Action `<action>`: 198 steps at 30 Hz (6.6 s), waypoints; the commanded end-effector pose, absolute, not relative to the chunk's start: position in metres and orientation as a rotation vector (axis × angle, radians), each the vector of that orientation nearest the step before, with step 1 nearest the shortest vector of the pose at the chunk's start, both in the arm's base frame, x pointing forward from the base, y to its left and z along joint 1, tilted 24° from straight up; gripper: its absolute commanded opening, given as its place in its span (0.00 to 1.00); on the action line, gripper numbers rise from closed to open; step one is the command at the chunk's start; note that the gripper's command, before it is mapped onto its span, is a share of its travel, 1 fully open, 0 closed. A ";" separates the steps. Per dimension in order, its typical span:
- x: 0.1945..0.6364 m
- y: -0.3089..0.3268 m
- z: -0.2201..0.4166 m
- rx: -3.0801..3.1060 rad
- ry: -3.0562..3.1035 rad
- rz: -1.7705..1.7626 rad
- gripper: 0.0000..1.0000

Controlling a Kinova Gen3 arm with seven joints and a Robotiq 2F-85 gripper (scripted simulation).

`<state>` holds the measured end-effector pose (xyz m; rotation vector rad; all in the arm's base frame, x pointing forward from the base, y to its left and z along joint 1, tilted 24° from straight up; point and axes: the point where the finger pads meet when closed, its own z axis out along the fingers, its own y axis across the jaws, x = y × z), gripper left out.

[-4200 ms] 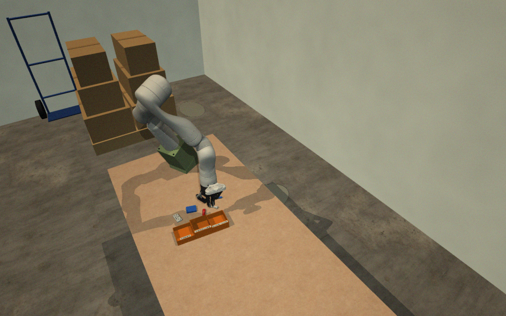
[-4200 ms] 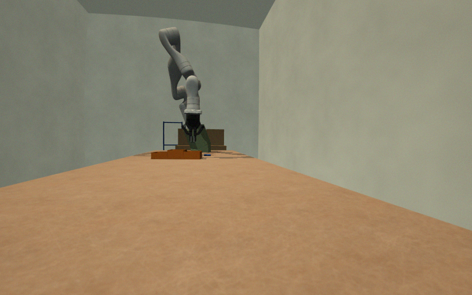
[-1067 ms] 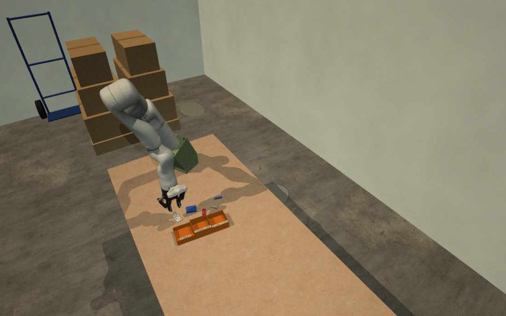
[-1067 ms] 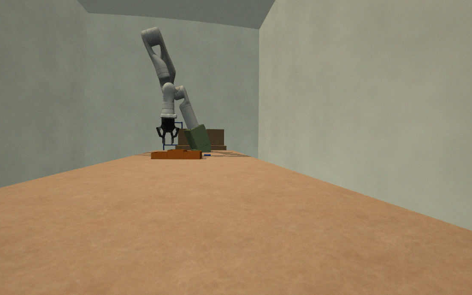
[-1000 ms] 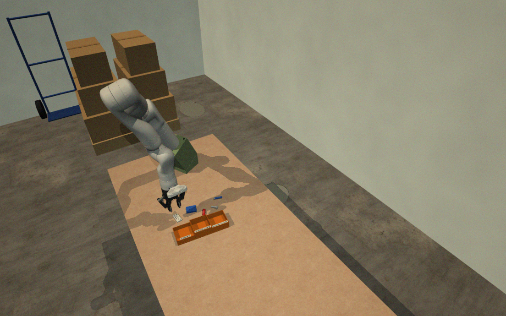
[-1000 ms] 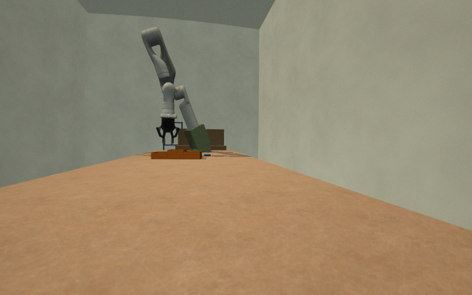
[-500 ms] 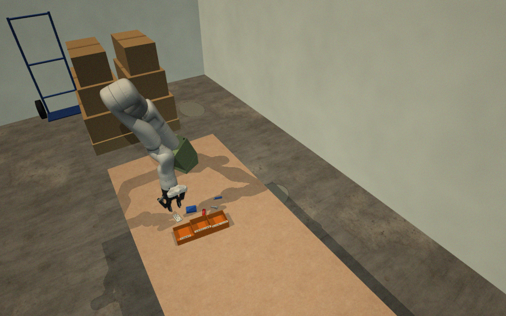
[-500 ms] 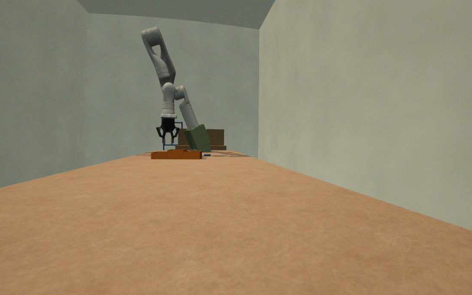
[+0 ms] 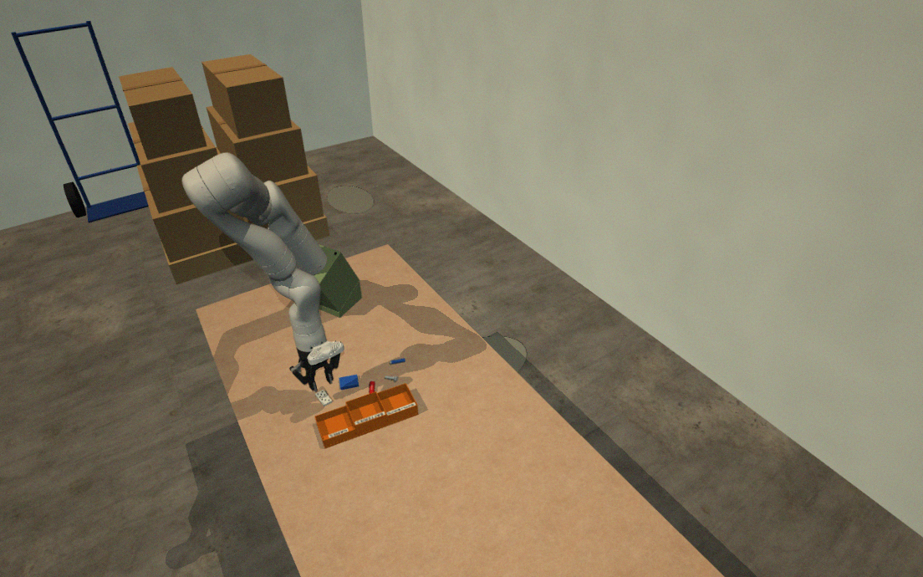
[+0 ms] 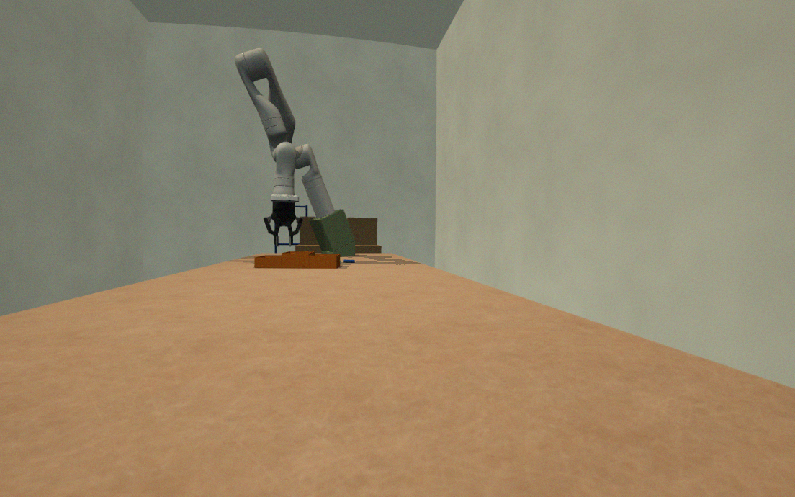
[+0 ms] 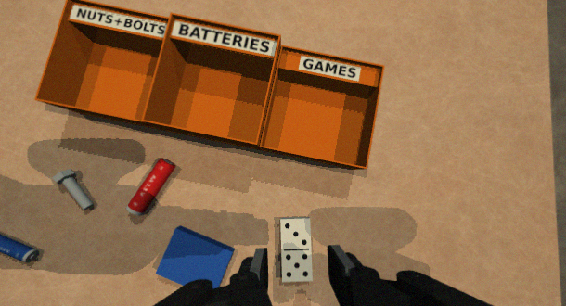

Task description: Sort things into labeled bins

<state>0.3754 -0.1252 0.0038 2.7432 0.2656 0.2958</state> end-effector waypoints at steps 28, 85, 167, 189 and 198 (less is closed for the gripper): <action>0.376 -0.144 -0.037 2.747 0.247 0.271 0.41; 0.379 -0.148 -0.047 2.747 0.247 0.271 0.21; 0.472 -0.123 0.039 2.415 1.251 0.075 0.21; 0.473 -0.119 0.037 1.980 1.878 -0.108 0.21; 0.473 -0.122 0.038 1.980 1.878 -0.108 0.21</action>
